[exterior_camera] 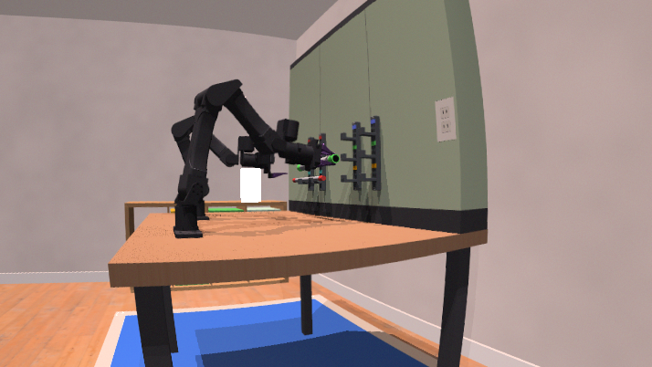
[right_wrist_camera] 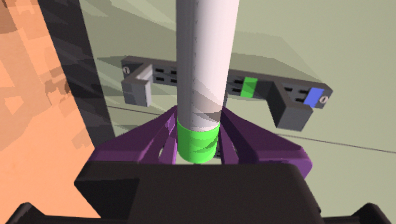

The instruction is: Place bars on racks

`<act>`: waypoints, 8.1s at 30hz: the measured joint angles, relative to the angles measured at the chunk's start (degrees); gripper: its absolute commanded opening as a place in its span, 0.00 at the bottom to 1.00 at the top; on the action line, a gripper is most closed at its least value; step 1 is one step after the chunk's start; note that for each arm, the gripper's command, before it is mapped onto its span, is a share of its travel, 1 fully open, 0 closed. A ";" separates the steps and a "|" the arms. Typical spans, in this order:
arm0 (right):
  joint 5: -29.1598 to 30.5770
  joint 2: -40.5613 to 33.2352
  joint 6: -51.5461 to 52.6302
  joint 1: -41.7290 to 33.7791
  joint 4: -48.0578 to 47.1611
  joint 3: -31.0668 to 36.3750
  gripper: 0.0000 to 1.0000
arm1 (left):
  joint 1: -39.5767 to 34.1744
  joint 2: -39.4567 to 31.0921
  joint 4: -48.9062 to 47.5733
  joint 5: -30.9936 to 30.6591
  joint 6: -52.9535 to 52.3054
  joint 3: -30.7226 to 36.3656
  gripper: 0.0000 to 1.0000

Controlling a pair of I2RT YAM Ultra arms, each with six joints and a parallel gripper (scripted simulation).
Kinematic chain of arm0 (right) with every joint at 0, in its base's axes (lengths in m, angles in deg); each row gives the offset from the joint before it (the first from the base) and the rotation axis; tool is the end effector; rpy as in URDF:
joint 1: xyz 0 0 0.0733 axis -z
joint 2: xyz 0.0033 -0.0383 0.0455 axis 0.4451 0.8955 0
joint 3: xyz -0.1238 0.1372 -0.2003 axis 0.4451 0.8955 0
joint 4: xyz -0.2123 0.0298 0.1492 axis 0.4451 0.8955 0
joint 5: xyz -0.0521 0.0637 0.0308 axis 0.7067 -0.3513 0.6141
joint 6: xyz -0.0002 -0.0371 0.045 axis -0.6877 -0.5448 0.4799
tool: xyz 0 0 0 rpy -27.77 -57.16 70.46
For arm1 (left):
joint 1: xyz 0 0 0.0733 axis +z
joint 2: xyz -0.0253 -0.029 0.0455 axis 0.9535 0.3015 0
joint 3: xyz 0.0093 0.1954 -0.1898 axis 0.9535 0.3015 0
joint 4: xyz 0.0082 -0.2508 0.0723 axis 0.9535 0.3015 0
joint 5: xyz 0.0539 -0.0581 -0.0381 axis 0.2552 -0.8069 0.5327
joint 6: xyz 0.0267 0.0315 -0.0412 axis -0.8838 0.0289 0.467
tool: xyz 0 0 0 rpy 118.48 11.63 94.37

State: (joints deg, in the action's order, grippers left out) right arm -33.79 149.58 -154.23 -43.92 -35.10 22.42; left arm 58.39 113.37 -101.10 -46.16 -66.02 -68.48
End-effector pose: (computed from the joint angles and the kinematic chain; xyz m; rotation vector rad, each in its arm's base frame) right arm 0.3831 0.1076 0.2417 -1.3722 1.2942 -1.2101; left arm 0.2469 -0.0531 0.2399 1.2621 1.1793 1.1511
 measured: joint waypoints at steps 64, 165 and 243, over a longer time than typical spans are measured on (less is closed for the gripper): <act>-11.56 -3.17 -0.07 12.68 0.79 -0.72 0.00 | 0.00 0.00 0.00 -0.02 0.00 0.00 1.00; -31.85 -5.77 -0.07 32.79 7.15 -4.15 0.00 | 0.00 0.00 0.00 -0.09 0.00 0.00 1.00; -31.21 5.35 -0.61 31.12 6.88 -15.91 0.00 | 0.00 0.00 0.00 -0.13 0.00 0.00 1.00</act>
State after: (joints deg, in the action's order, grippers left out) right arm -65.00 154.94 -154.84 -12.80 -28.21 6.50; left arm 58.39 113.37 -101.10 -46.29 -66.02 -68.48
